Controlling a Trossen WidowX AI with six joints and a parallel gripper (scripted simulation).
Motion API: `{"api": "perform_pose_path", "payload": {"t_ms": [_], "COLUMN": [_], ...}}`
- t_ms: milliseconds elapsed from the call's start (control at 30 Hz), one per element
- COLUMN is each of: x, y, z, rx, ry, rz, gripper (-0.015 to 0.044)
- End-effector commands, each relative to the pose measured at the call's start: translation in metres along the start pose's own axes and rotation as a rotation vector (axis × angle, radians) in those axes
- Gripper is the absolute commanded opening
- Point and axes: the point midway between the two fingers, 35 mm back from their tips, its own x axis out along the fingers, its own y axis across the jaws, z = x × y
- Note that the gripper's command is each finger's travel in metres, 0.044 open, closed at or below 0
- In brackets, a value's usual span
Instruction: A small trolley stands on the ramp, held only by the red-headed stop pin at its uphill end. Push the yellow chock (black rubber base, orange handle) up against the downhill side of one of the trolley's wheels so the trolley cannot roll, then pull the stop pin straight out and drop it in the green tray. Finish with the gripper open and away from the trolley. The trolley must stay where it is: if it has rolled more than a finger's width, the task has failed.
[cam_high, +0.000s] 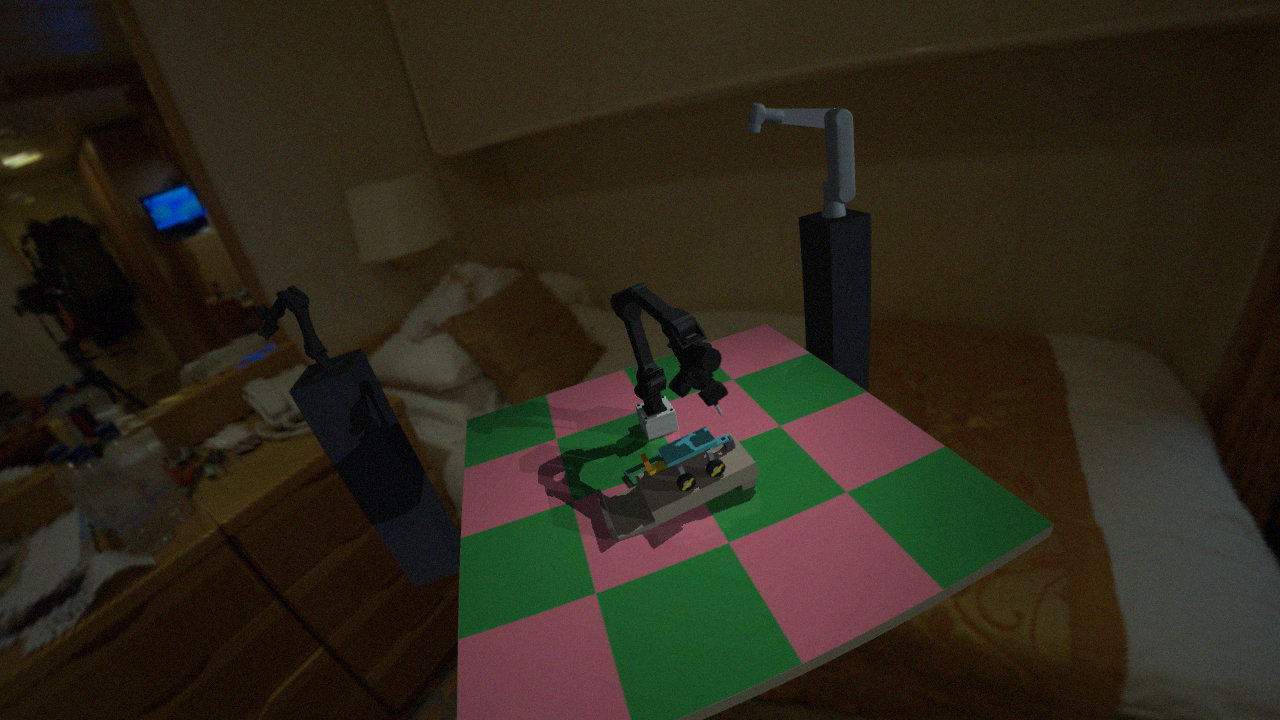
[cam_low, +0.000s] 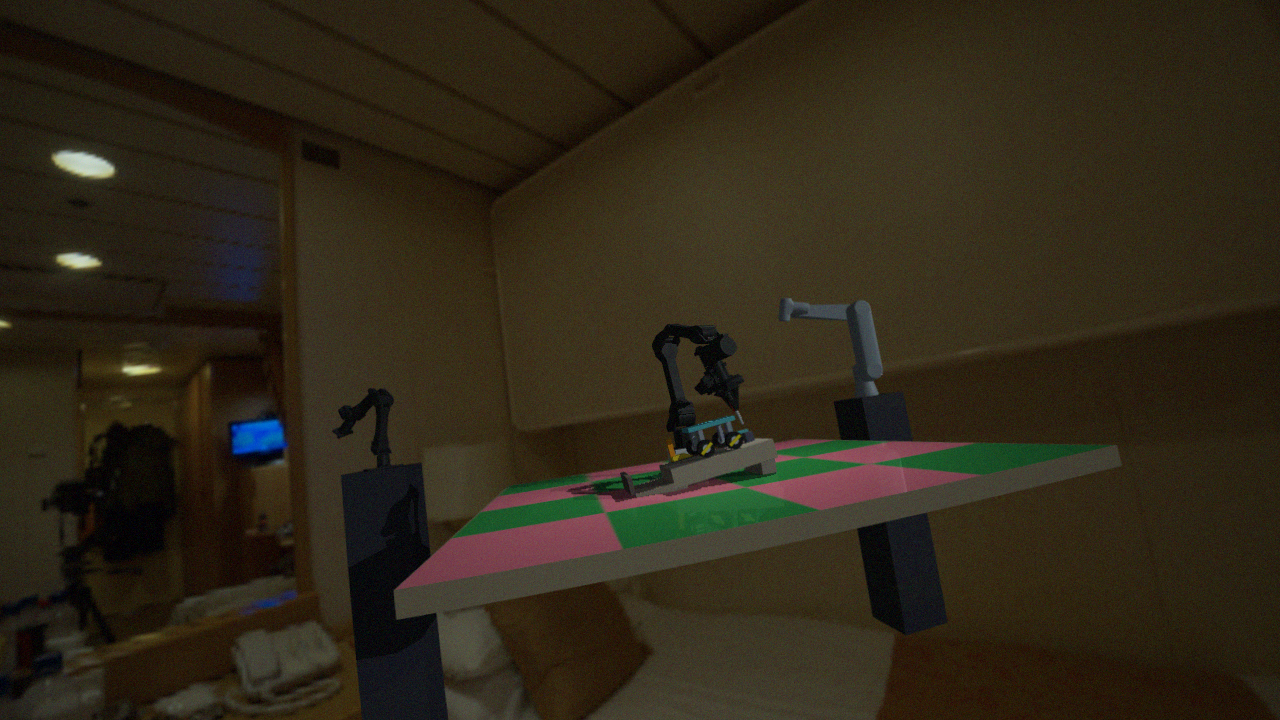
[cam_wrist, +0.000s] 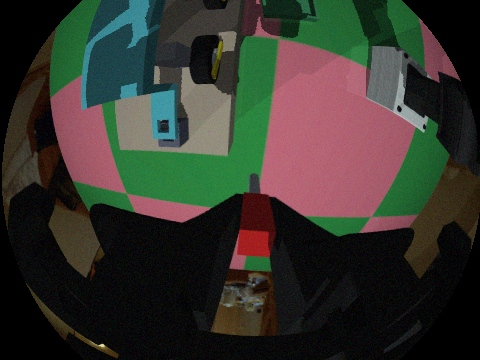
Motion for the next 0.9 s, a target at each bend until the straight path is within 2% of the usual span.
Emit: {"api": "perform_pose_path", "payload": {"t_ms": [0, 867], "x": [-0.002, -0.015], "y": [-0.001, 0.002], "z": [0.016, 0.11], "rx": [0.001, 0.001], "ry": [-0.002, -0.011], "rz": [-0.001, -0.001], "gripper": [0.0, 0.0]}}
